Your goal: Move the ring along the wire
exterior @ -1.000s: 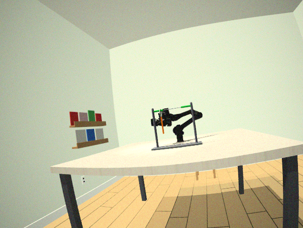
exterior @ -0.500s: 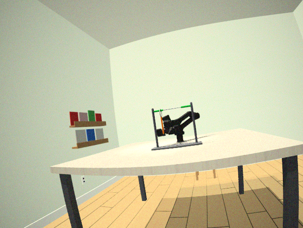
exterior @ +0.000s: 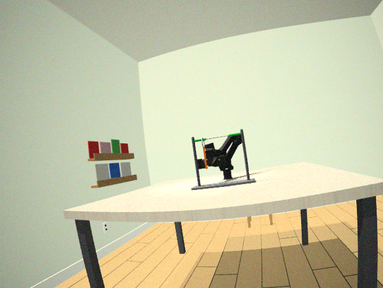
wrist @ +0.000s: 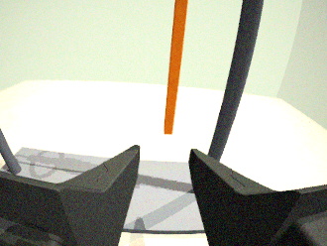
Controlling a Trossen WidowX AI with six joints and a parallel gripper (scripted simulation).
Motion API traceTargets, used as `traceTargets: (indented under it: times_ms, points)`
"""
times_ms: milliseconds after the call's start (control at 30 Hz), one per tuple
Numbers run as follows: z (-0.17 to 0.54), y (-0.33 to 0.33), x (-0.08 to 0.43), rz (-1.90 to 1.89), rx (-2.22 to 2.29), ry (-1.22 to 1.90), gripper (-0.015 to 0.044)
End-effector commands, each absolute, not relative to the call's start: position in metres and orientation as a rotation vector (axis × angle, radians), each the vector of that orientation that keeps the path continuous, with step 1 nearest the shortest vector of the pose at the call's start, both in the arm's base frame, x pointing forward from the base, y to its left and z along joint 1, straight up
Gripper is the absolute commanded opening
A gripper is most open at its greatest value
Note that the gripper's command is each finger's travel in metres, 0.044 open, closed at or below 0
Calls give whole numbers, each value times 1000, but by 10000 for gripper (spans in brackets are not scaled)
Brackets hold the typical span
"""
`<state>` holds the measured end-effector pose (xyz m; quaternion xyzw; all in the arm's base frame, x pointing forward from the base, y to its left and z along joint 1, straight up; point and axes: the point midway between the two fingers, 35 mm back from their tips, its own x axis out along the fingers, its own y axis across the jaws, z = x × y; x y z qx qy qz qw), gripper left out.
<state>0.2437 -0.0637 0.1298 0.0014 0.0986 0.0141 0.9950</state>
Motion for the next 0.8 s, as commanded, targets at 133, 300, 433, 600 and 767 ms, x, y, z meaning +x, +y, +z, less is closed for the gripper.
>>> traceTargets:
  times_ms: [133,300,433,600,767]
  points:
    - [140,-67,255,28,-9,165,160]
    - [140,-67,259,28,-9,165,160]
    - [141,-68,264,28,-9,165,160]
    - [141,-68,271,28,-10,165,160]
    - [141,-69,278,28,-10,164,160]
